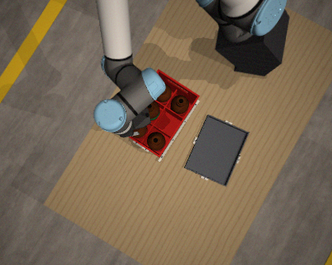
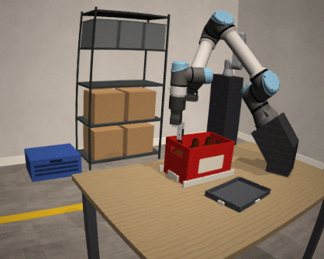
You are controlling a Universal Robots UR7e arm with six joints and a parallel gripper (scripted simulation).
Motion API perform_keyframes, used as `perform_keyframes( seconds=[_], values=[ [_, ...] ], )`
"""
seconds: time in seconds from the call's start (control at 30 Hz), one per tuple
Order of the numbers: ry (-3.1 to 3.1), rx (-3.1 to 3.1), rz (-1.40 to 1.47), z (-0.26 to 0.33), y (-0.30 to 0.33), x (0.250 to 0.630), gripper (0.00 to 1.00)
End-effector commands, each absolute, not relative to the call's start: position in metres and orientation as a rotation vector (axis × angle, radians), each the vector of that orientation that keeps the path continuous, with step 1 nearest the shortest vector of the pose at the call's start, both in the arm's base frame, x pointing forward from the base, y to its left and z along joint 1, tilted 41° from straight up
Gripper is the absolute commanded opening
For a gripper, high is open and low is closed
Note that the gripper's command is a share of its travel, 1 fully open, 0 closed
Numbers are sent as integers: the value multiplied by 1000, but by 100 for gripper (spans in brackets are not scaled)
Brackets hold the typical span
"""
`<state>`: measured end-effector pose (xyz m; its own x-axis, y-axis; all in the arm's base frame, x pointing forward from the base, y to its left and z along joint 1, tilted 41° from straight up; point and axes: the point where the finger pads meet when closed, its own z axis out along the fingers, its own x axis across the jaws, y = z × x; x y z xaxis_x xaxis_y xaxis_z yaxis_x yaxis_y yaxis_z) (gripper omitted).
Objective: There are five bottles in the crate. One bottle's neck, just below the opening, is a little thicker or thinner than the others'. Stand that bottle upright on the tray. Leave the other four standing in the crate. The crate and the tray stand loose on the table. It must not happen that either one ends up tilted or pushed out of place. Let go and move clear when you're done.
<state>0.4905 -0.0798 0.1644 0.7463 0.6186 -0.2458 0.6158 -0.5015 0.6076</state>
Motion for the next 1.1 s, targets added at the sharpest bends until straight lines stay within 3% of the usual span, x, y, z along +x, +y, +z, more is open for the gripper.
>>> perform_keyframes(
  seconds=[0.0, 1.07],
  values=[
    [922, 2244, 7, 164, -80, 491, 100],
    [922, 2244, 7, 145, -96, 498, 100]
  ],
)
